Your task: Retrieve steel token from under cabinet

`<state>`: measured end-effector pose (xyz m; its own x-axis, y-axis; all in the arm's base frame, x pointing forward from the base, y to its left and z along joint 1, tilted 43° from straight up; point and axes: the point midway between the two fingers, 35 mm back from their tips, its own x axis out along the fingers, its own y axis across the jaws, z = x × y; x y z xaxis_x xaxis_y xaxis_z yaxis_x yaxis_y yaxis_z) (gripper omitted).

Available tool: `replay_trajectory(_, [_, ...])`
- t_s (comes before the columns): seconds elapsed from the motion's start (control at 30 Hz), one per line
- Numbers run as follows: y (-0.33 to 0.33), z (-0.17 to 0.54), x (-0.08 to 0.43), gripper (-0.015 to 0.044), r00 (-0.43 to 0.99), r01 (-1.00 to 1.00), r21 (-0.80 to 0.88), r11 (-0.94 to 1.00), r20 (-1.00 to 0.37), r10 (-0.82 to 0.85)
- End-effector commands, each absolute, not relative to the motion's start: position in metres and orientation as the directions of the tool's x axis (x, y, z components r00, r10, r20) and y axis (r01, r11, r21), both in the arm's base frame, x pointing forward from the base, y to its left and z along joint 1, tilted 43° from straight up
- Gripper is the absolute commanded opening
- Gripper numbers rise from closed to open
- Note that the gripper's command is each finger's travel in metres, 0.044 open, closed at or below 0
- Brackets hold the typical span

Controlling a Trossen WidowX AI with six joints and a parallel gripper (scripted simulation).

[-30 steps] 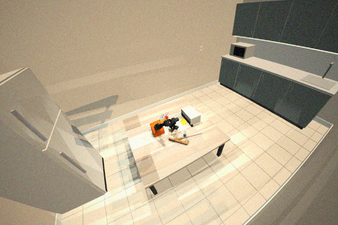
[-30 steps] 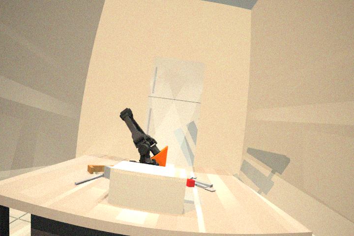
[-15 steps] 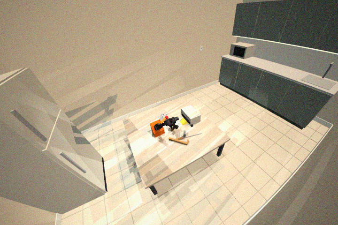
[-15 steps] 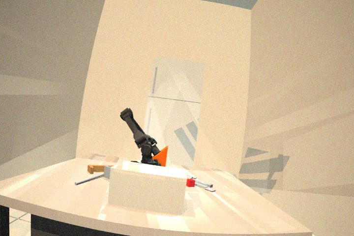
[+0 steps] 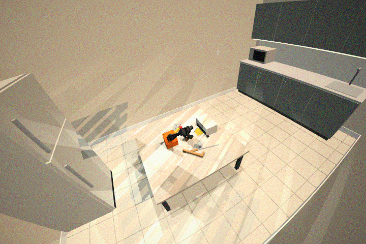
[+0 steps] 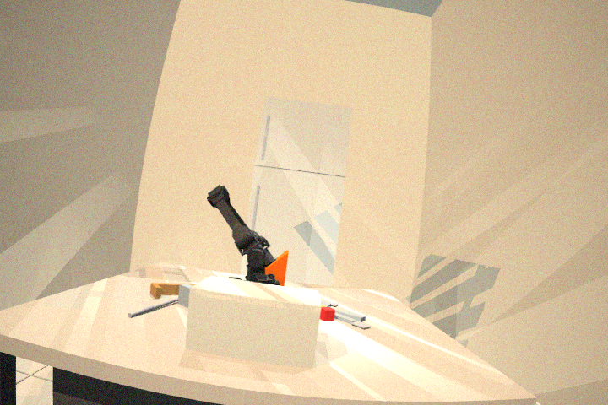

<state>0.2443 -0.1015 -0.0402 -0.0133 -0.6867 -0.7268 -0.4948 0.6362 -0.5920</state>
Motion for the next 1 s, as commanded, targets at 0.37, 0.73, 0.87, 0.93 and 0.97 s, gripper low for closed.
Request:
replay_trajectory(0.37, [-0.090, -0.049, 0.252, 0.0000, -0.008, -0.497, -0.592, 0.634, -0.728, -0.686])
replay_trajectory(0.73, [-0.082, -0.057, 0.255, 0.0000, -0.008, -0.497, -0.592, 0.634, -0.728, -0.685])
replay_trajectory(0.87, [-0.080, -0.059, 0.257, 0.0000, -0.008, -0.498, -0.591, 0.634, -0.728, -0.685])
replay_trajectory(0.93, [-0.078, -0.061, 0.257, 0.0000, -0.008, -0.498, -0.591, 0.634, -0.728, -0.685])
replay_trajectory(0.97, [-0.077, -0.061, 0.257, 0.0000, -0.008, -0.498, -0.591, 0.635, -0.728, -0.685])
